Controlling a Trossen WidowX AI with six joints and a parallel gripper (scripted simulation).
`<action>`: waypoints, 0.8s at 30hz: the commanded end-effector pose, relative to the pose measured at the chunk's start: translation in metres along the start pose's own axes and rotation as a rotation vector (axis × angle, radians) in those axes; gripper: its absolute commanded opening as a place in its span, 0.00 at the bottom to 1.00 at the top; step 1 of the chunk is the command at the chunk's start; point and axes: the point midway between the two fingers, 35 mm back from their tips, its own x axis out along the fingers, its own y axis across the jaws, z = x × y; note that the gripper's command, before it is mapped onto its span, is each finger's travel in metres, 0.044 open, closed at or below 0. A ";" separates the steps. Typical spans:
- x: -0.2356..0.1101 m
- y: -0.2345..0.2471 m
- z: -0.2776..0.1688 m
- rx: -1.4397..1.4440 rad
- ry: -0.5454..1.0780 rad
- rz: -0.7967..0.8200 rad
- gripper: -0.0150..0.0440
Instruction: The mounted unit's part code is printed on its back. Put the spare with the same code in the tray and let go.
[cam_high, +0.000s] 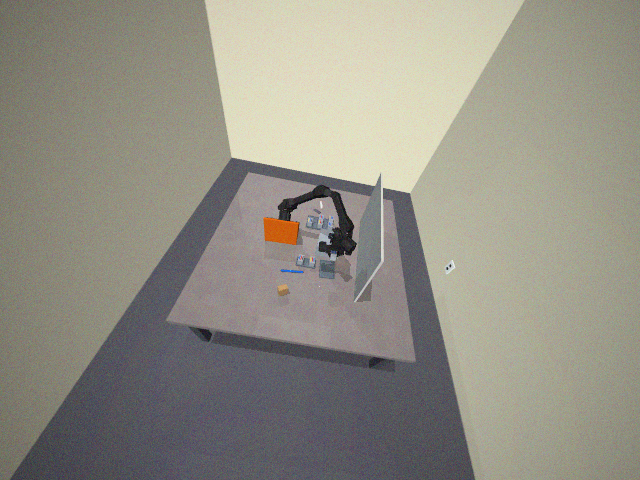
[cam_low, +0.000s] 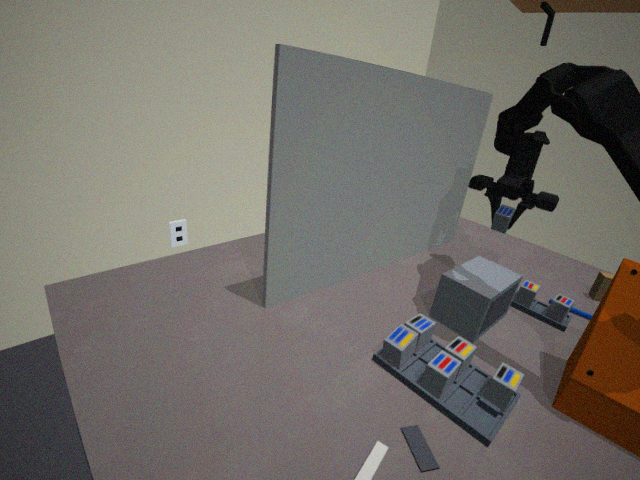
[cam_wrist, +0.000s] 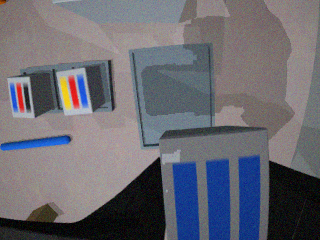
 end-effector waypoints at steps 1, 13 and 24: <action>0.011 0.002 -0.001 0.016 -0.012 0.004 0.25; 0.028 0.001 -0.001 0.016 -0.011 0.004 0.25; 0.043 0.000 -0.001 0.016 -0.011 0.004 0.25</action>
